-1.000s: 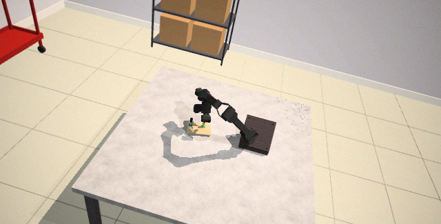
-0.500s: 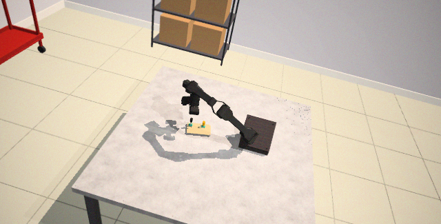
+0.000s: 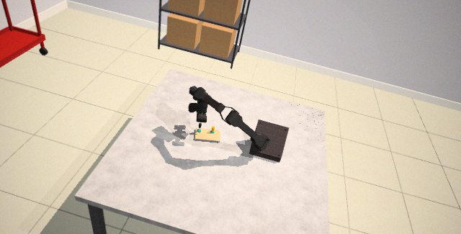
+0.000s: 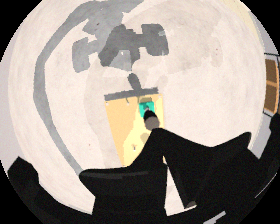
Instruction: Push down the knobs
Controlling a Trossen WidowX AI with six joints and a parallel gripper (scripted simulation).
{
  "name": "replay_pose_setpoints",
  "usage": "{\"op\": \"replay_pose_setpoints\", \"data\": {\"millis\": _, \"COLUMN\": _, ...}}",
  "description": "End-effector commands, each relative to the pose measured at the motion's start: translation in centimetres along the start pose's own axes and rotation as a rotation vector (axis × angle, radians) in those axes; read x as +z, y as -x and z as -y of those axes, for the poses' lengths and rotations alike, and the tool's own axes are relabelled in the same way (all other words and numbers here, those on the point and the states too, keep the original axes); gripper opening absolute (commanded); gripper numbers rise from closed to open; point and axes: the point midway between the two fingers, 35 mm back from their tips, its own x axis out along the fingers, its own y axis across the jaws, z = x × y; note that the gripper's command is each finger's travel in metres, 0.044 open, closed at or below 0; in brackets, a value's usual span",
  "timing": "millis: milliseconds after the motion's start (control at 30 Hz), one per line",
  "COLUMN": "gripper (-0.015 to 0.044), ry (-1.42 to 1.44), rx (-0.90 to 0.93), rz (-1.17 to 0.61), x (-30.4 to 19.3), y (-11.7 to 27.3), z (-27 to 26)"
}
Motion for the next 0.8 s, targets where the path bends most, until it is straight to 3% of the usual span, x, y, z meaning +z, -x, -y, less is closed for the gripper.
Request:
{"op": "replay_pose_setpoints", "data": {"millis": 0, "gripper": 0.0000, "ry": -0.009, "rx": 0.009, "rz": -0.004, "x": -0.2, "y": -0.8, "z": -0.1}}
{"op": "replay_pose_setpoints", "data": {"millis": 767, "gripper": 0.0000, "ry": -0.008, "rx": 0.009, "rz": -0.004, "x": -0.2, "y": -2.0, "z": -0.1}}
